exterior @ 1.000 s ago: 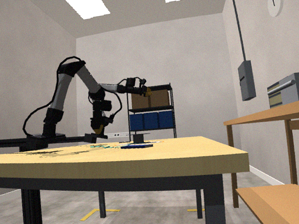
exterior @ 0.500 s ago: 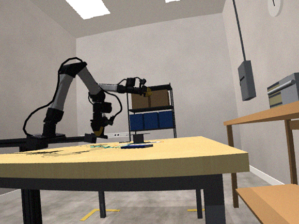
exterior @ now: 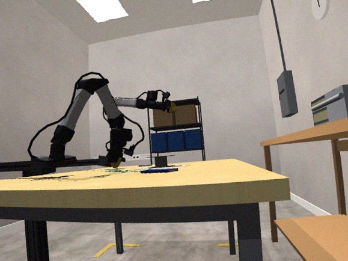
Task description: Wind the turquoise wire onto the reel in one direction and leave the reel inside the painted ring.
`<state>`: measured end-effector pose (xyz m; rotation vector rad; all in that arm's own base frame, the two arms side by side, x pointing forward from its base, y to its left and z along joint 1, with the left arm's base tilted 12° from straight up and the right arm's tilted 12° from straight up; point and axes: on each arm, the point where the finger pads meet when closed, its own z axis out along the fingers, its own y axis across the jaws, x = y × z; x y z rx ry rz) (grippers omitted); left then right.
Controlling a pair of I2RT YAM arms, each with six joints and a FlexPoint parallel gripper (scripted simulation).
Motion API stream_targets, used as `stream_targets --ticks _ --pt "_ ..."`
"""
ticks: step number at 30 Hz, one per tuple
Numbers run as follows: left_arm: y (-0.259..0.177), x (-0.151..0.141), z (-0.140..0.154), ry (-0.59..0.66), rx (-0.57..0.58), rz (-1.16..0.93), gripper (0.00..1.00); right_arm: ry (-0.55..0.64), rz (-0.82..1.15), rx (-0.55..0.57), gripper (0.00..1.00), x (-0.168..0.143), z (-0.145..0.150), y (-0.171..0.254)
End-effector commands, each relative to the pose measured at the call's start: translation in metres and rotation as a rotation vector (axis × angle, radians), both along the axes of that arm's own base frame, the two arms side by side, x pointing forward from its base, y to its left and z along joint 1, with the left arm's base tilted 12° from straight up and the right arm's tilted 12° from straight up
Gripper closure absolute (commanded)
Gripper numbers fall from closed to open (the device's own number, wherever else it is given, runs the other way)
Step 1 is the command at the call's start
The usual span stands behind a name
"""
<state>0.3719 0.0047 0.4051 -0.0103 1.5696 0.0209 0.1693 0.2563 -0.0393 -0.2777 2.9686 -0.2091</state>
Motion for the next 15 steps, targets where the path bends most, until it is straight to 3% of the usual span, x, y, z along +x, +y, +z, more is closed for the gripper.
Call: stream_targets --ticks 1,15 --pt "-0.005 0.003 -0.003 0.001 -0.007 -0.020 0.00 -0.030 0.015 0.043 0.70 0.009 -0.004 0.011" --pt "-0.005 0.003 -0.003 0.001 -0.007 -0.020 0.00 -0.030 0.015 0.043 0.70 0.012 -0.024 0.007"
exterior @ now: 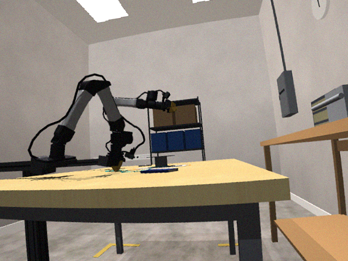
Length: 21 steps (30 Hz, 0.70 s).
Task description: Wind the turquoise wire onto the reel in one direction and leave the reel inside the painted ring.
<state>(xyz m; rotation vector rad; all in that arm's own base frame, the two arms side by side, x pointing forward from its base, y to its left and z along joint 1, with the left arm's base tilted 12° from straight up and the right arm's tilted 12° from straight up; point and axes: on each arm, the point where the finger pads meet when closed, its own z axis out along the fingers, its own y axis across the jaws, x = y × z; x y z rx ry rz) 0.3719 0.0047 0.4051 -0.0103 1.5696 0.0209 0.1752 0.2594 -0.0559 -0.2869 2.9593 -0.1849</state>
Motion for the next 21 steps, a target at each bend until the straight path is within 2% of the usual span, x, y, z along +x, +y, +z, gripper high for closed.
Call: stream_targets --ticks 1,19,21 --pt "-0.0047 0.0035 -0.0030 0.001 -0.007 -0.020 0.00 -0.022 0.006 0.027 0.70 0.0056 -0.0070 0.0042" --pt "-0.0047 0.0035 -0.0030 0.001 -0.007 -0.020 0.00 -0.022 0.006 0.027 0.70 0.0039 -0.0077 0.0005" --pt "-0.0047 0.0035 -0.0030 0.001 -0.007 -0.020 0.00 -0.022 0.006 0.027 0.72 0.0039 -0.0077 0.0005"
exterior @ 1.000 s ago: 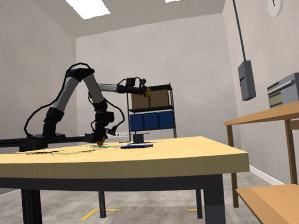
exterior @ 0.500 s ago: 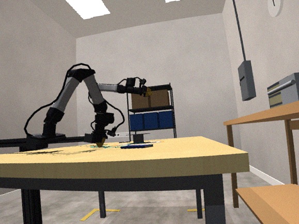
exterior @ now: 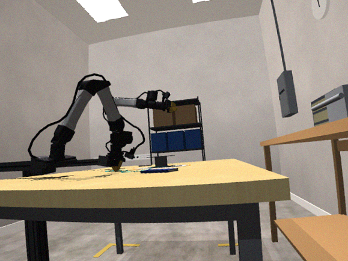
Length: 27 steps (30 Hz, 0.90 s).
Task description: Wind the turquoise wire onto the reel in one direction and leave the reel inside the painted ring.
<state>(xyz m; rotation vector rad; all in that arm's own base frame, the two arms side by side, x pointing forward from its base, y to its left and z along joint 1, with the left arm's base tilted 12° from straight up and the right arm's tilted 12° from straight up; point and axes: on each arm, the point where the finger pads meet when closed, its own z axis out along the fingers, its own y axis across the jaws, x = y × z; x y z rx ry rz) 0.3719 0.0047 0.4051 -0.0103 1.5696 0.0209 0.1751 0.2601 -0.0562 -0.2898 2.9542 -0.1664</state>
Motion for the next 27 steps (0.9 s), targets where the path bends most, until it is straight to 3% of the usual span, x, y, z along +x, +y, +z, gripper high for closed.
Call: stream_targets --ticks 1,24,27 --pt "-0.0047 0.0035 -0.0030 0.001 -0.007 -0.020 0.00 -0.018 0.003 0.014 0.74 0.0040 -0.0074 -0.0001" --pt "-0.0047 0.0035 -0.0030 0.001 -0.007 -0.020 0.00 -0.018 0.003 0.014 1.00 0.0040 -0.0074 -0.0001" --pt "-0.0047 0.0035 -0.0030 0.001 -0.007 -0.020 0.00 -0.018 0.003 0.014 1.00 0.0040 -0.0074 -0.0001"
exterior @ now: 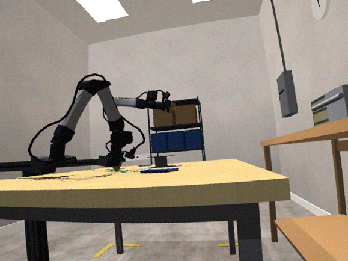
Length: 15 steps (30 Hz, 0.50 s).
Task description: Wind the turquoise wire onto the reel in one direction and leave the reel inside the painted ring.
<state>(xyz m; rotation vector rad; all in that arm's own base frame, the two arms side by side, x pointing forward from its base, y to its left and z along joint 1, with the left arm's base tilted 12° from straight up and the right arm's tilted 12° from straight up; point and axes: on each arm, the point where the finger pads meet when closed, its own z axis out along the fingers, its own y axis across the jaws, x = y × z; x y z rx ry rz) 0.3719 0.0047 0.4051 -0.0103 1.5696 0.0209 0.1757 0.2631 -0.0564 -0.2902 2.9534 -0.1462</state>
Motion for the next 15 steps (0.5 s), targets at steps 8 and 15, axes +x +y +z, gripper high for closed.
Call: stream_targets --ticks 8,15 --pt "-0.0047 0.0035 -0.0030 0.001 -0.007 -0.020 0.00 -0.018 0.001 0.001 1.00 0.0035 -0.0072 -0.0032" --pt "-0.0047 0.0035 -0.0030 0.001 -0.007 -0.020 0.00 -0.018 0.001 0.001 1.00 0.0015 -0.0037 -0.0085"
